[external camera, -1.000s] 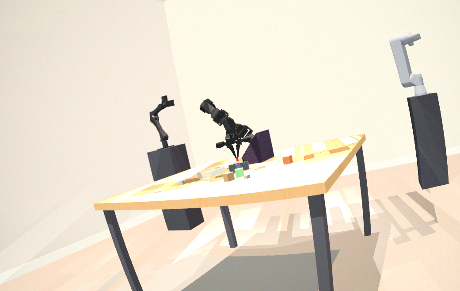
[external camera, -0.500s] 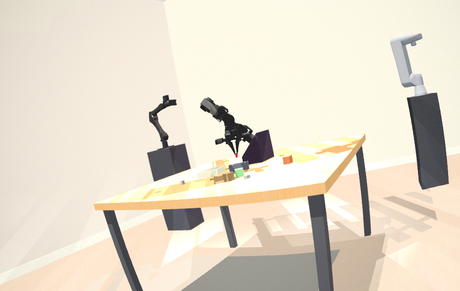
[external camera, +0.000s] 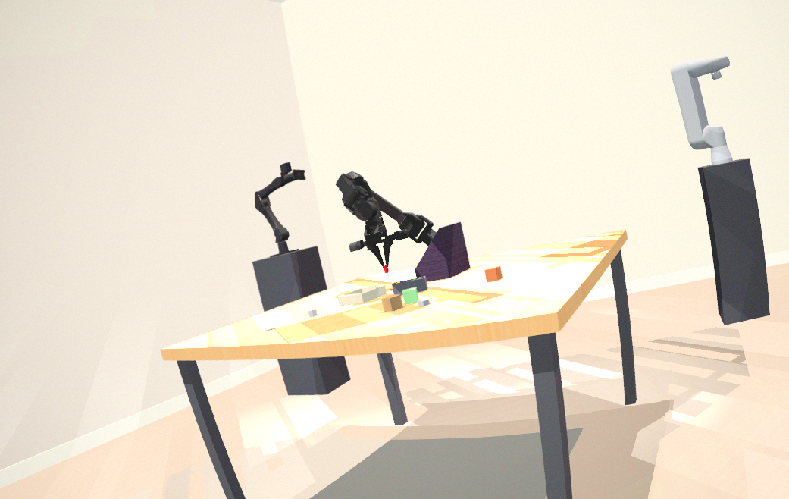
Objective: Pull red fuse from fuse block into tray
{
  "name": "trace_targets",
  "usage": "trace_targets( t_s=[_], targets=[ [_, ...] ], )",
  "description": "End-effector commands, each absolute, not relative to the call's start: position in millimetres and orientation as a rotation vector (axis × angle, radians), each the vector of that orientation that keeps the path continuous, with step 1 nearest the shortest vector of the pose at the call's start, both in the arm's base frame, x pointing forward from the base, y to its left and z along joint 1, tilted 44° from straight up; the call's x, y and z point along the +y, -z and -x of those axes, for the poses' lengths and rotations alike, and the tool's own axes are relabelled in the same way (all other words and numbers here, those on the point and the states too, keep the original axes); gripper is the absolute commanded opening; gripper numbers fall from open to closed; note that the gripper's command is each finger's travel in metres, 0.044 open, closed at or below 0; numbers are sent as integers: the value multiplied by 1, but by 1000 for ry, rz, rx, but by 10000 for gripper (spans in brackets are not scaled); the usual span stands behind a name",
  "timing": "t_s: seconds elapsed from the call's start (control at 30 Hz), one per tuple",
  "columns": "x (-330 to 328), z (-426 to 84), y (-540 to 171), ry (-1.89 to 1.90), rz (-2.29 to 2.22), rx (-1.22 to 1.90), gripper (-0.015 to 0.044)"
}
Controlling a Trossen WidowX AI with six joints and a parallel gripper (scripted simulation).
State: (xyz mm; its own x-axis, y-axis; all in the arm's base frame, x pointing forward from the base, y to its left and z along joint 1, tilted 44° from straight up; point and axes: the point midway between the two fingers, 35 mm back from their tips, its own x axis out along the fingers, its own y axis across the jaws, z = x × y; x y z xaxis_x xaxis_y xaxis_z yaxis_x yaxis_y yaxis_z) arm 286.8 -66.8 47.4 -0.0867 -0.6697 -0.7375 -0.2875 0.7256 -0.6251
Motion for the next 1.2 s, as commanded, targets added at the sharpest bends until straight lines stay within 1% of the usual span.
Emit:
trace_targets(
  t_s=[0.0,0.43,1.17],
  targets=[
    [-86,-286,-68,380,782,1668,0],
    [-150,-263,-132,406,800,1672,0],
    [-170,-260,-112,407,800,1671,0]
  ],
)
